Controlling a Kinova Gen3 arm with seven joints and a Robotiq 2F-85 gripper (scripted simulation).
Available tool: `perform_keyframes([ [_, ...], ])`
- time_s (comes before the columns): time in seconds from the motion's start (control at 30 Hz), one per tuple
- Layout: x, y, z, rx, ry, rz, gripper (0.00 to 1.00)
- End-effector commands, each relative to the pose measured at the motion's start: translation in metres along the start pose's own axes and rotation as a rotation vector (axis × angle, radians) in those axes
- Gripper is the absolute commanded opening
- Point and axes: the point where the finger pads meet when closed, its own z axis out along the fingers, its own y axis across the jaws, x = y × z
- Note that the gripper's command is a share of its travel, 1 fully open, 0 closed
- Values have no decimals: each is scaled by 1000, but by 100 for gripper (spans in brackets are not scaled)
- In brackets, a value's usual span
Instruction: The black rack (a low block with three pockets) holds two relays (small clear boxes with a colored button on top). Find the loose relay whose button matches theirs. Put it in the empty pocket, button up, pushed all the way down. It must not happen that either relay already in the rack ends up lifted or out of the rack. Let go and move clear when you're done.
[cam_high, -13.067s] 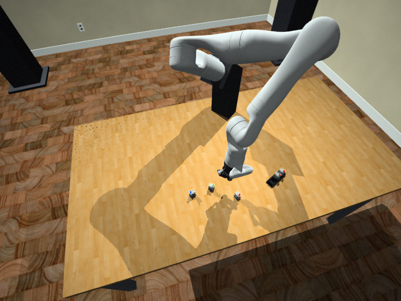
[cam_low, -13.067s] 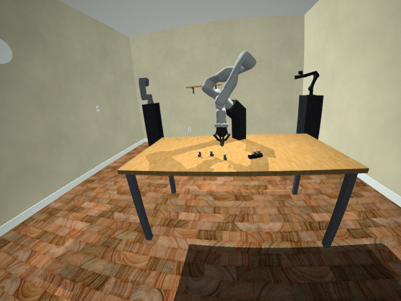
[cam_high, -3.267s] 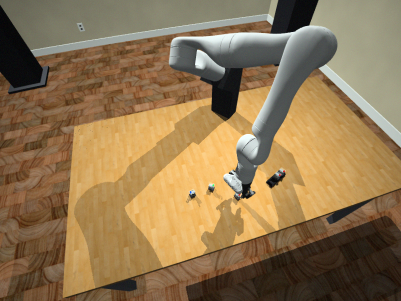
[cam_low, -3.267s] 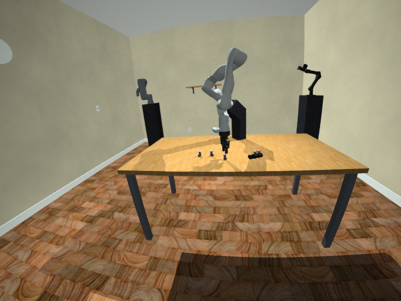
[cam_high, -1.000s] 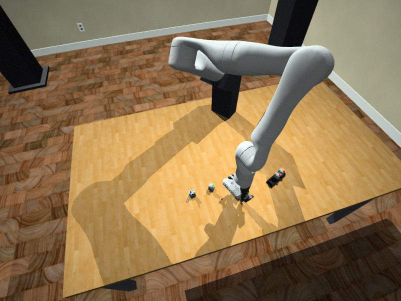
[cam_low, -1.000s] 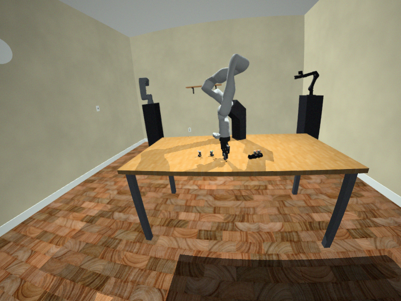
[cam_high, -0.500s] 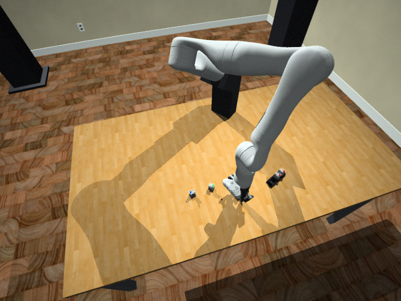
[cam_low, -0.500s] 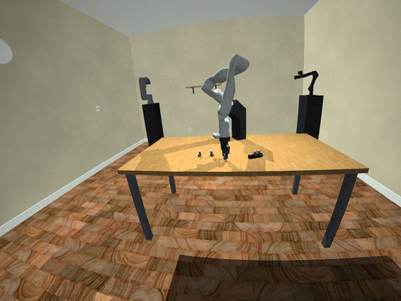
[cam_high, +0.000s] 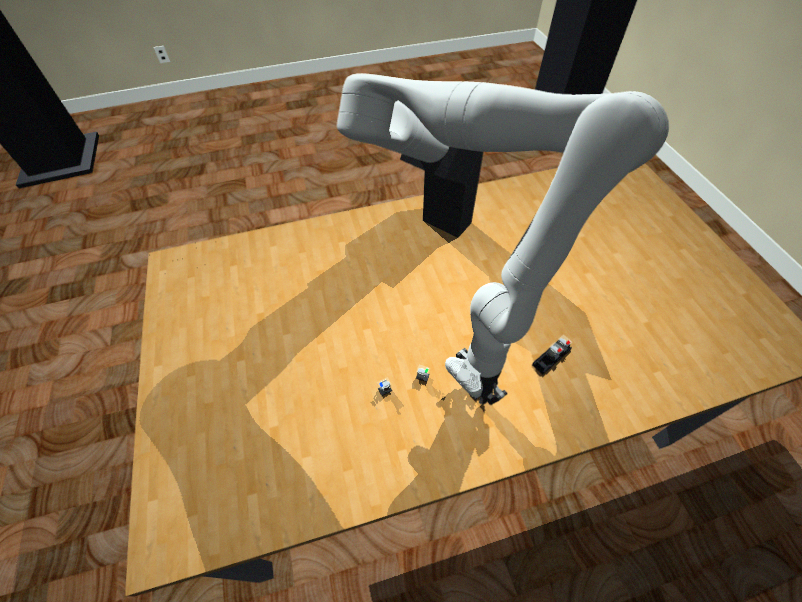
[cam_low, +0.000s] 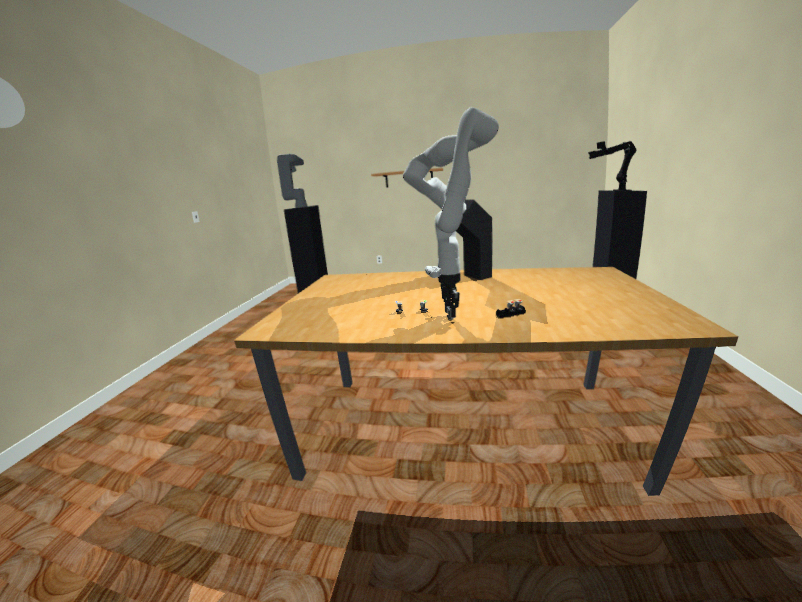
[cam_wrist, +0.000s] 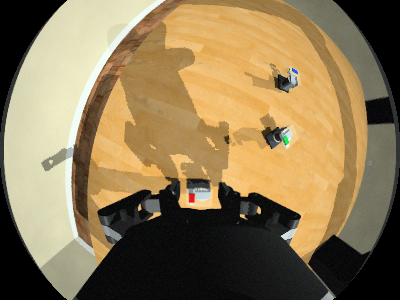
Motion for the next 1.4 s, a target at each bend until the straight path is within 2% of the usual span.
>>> perform_keyframes([
  [0.0,0,-1,-1,1,0,0,53],
  [0.2,0,-1,-1,1,0,0,53],
  [0.23,0,-1,-1,1,0,0,0],
  [1.37,0,-1,-1,1,0,0,0],
])
